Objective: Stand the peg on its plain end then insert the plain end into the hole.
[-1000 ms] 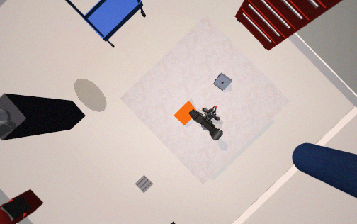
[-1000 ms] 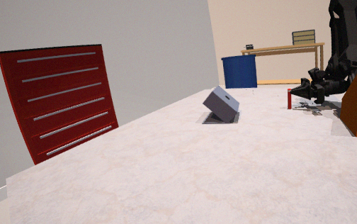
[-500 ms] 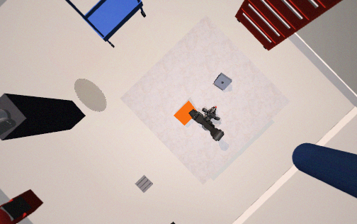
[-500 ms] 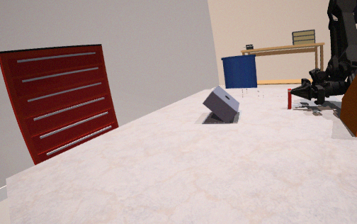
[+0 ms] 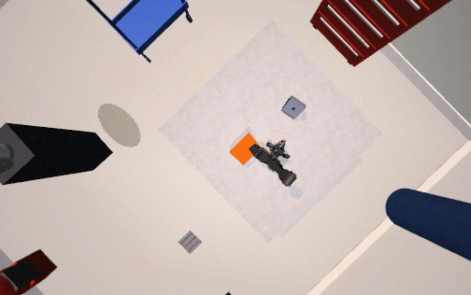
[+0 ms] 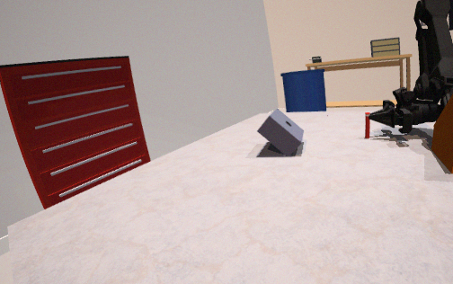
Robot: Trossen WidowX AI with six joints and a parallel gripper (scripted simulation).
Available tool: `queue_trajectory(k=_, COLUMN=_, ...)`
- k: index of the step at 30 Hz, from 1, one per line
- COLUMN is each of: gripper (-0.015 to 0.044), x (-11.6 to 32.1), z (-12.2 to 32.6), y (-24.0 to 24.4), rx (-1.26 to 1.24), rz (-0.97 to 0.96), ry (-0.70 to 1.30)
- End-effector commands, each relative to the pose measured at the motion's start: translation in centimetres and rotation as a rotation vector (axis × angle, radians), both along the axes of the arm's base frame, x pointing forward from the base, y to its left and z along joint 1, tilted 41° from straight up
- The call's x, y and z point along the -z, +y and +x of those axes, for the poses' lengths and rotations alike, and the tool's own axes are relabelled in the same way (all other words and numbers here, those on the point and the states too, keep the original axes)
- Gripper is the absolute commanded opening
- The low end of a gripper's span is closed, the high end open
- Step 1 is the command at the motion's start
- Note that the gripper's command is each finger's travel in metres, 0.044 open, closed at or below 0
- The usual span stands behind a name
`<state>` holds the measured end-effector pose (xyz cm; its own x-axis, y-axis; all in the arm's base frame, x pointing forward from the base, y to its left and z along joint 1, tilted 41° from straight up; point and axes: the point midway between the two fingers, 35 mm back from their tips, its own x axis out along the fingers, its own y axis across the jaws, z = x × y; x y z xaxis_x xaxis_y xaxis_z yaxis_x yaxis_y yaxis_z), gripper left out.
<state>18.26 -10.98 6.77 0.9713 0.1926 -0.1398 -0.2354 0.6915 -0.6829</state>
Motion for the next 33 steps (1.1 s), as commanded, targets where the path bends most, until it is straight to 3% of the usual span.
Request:
queue_trajectory(k=1, gripper=0.0049, x=0.1, z=0.01, y=-0.25, rx=0.0, rz=-0.001, ry=0.001)
queue_trajectory(k=7, gripper=0.0049, x=0.05, z=0.01, y=-0.15, rx=-0.002, rz=0.001, ry=-0.004)
queue_trajectory(k=10, gripper=0.0128, x=0.0, z=0.0, y=-0.04, rx=-0.003, rz=0.004, ry=-0.007)
queue_trajectory(k=33, gripper=0.013, x=0.0, z=0.0, y=-0.04, rx=-0.003, rz=0.004, ry=-0.007)
